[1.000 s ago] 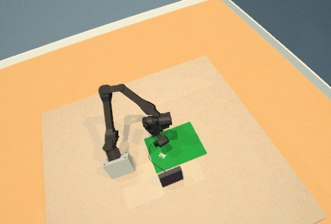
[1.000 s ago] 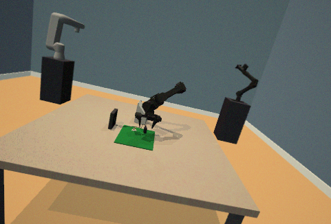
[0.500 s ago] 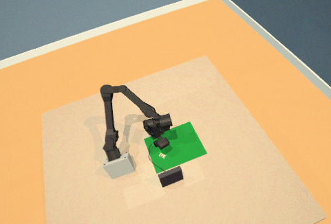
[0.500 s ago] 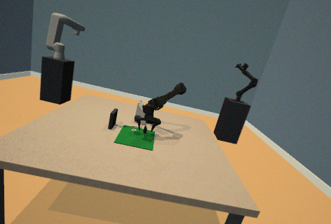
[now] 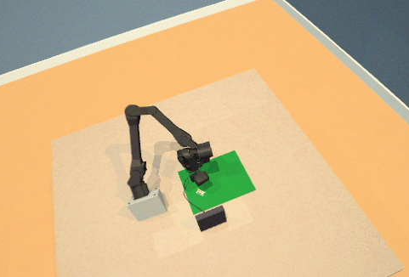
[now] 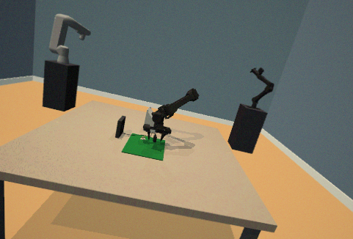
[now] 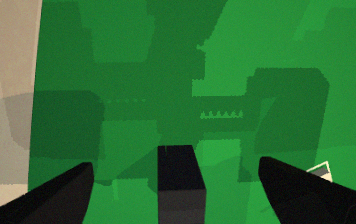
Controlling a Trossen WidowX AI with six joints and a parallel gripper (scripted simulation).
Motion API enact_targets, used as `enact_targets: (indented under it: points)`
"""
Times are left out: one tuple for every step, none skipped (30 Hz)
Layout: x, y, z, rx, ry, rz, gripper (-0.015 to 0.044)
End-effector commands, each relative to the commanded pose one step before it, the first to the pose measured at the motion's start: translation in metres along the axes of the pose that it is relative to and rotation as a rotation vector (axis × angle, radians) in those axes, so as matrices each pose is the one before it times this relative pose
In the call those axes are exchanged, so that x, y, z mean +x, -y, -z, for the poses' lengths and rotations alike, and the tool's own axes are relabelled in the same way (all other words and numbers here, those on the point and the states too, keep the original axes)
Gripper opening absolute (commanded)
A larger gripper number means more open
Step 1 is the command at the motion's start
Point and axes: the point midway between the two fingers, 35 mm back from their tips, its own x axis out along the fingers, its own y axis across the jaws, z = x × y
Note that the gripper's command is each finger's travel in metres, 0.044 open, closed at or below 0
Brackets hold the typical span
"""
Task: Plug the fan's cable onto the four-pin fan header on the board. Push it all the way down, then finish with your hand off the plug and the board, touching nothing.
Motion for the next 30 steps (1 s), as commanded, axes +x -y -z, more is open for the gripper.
enact_targets:
  points:
    - [-0.00016,-0.00001,-0.00016,-0.0003,0.00045,0.00008,0.0309]
    - [0.00000,0.00000,0.00000,0.0000,0.00000,0.00000,0.0282]
    - [0.00000,0.00000,0.00000,0.0000,0.00000,0.00000,0.0256]
    - [0.00000,0.00000,0.00000,0.0000,0.00000,0.00000,0.0230]
    - [0.00000,0.00000,0.00000,0.0000,0.00000,0.00000,0.0204]
    - [0.00000,0.00000,0.00000,0.0000,0.00000,0.00000,0.0177]
    - [0.00000,0.00000,0.00000,0.0000,0.00000,0.00000,0.0151]
    - [0.00000,0.00000,0.00000,0.0000,0.00000,0.00000,0.0125]
    - [0.00000,0.00000,0.00000,0.0000,0.00000,0.00000,0.0099]
    - [0.00000,0.00000,0.00000,0.0000,0.00000,0.00000,0.0072]
    - [0.00000,0.00000,0.00000,0.0000,0.00000,0.00000,0.0046]
    - [0.00000,0.00000,0.00000,0.0000,0.00000,0.00000,0.0020]
    - [0.00000,0.00000,0.00000,0.0000,0.00000,0.00000,0.0000]
    - [0.00000,0.00000,0.00000,0.0000,0.00000,0.00000,0.0000]
    - [0.00000,0.00000,0.00000,0.0000,0.00000,0.00000,0.0000]
    - [0.00000,0.00000,0.00000,0.0000,0.00000,0.00000,0.0000]
    - [-0.00196,0.00022,-0.00016,0.0004,-0.00030,0.00022,0.0000]
    - [-0.00592,0.00056,-0.00040,0.0011,-0.00087,0.00045,0.0000]
    - [-0.01003,0.00063,-0.00039,0.0018,-0.00134,-0.00001,0.0000]
    - [-0.01329,0.00023,0.00000,0.0023,-0.00146,-0.00140,0.0000]
    - [-0.01040,-0.00031,0.00038,0.0017,-0.00084,-0.00214,0.0000]
    - [-0.00630,-0.00040,0.00038,0.0009,-0.00036,-0.00172,0.0000]
    - [-0.00211,-0.00017,0.00015,0.0003,-0.00009,-0.00065,0.0000]
    - [0.00000,0.00000,0.00000,0.0000,0.00000,0.00000,0.0000]
    - [0.00000,0.00000,0.00000,0.0000,0.00000,0.00000,0.0000]
    - [0.00000,0.00000,0.00000,0.0000,0.00000,0.00000,0.0000]
    - [0.00102,0.00086,0.00007,0.0000,0.00001,0.00000,0.0000]
    - [0.00000,0.00023,0.00003,-0.0057,0.00000,0.00006,0.0000]
    - [-0.00001,0.00068,0.00011,-0.0172,-0.00001,0.00019,0.0000]
    - [-0.00002,0.00114,0.00021,-0.0287,-0.00003,0.00031,0.0000]
